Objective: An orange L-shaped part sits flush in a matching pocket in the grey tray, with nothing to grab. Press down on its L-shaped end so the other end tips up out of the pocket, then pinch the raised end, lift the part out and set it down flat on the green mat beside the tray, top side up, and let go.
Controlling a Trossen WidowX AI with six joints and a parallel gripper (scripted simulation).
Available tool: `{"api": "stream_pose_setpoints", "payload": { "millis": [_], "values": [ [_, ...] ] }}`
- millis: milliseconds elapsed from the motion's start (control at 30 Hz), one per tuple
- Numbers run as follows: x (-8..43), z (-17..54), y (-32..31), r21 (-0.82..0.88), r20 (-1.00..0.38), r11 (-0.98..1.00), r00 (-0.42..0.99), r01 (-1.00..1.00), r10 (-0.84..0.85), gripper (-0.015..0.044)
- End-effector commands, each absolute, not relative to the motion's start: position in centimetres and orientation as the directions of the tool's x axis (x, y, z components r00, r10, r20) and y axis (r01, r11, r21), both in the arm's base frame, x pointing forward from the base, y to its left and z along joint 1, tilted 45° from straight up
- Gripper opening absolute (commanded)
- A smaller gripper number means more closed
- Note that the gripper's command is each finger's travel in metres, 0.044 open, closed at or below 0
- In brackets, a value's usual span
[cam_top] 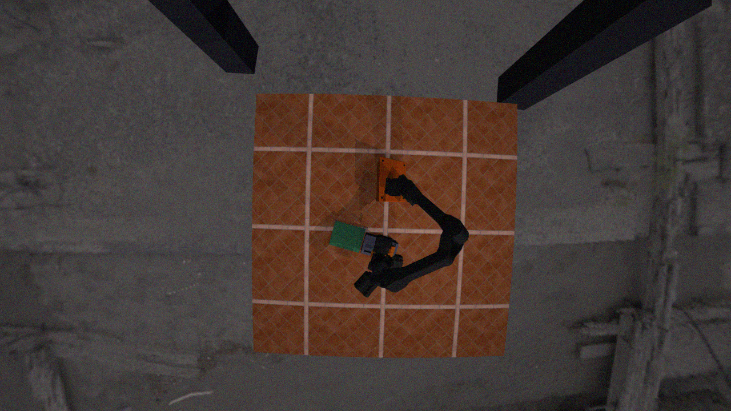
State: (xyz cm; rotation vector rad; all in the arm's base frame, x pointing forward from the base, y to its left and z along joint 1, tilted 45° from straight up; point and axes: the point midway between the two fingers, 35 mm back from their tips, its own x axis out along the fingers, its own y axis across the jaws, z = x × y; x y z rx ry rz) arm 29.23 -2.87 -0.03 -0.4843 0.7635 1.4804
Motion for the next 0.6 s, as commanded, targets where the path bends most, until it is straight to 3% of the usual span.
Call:
{"api": "stream_pose_setpoints", "payload": {
  "millis": [0, 567],
  "values": [
    [29.4, -0.1, -3.4, 0.152, -0.717, 0.063, -0.067, -0.986, 0.694, 0.0000],
    [27.1, -5.8, -9.1, 0.151, -0.721, 0.064, -0.066, -0.986, 0.690, 0.0000]
  ]
}}
